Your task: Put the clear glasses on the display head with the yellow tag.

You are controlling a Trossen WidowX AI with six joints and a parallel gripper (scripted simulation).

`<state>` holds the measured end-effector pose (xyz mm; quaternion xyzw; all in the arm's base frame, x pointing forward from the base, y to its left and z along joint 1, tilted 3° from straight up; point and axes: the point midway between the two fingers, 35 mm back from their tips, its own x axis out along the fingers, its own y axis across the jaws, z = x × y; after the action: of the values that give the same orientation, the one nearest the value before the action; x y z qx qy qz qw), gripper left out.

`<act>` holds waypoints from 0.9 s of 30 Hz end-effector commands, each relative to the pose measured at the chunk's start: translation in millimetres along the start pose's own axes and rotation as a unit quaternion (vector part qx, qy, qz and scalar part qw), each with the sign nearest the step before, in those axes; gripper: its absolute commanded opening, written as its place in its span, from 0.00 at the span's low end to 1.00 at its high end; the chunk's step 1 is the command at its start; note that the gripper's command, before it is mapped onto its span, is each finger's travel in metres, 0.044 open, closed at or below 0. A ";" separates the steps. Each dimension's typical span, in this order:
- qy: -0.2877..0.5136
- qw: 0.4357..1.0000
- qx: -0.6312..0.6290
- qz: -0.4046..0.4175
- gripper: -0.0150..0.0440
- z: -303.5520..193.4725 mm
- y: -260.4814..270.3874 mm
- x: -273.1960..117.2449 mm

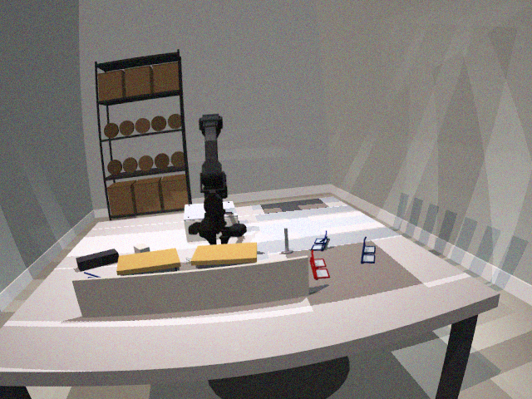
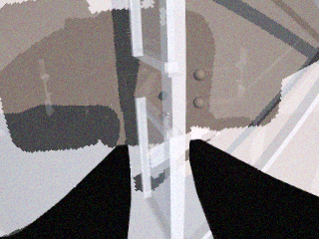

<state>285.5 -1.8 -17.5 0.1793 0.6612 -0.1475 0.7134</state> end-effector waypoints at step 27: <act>0.002 1.000 0.002 -0.001 0.30 -2.0 -3.3 4.3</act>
<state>282.4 -3.8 -22.2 0.1799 0.6628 -0.1493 0.7114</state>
